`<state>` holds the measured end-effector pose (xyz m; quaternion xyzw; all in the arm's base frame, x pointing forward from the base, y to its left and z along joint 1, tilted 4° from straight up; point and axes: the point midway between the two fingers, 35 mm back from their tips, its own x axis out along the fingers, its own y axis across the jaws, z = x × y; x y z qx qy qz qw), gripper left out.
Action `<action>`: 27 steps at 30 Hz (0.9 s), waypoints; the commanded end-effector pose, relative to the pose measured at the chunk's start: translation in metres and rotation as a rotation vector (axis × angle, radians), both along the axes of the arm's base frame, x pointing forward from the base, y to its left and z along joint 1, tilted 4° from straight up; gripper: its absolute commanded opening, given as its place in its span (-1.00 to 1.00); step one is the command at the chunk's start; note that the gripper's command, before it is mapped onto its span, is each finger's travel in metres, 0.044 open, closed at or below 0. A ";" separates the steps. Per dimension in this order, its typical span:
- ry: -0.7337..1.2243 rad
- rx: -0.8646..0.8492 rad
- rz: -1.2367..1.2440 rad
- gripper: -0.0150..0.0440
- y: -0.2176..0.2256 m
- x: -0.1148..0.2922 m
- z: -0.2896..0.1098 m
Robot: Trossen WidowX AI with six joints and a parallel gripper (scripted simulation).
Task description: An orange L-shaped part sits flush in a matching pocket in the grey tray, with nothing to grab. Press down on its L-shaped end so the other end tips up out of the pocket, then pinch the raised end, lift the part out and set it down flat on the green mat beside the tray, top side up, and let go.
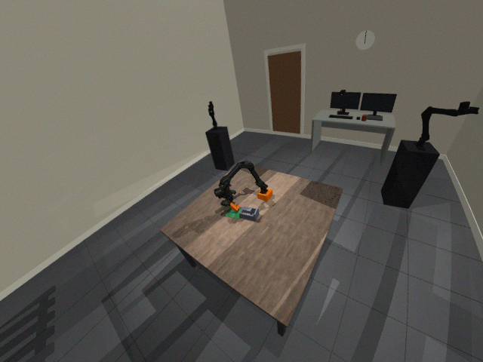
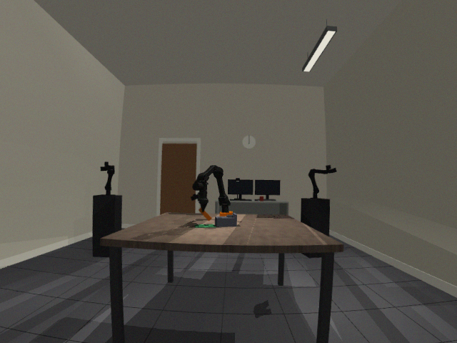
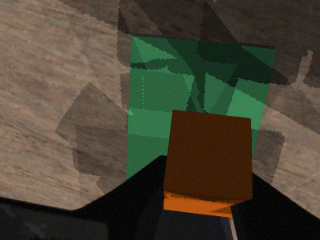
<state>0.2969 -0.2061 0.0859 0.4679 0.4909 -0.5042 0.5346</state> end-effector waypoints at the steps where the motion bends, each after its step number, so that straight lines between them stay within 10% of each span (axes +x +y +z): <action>1: 0.010 0.006 0.005 -0.49 0.000 -0.001 -0.010; 27: 0.010 0.006 0.005 -0.49 -0.002 -0.001 -0.035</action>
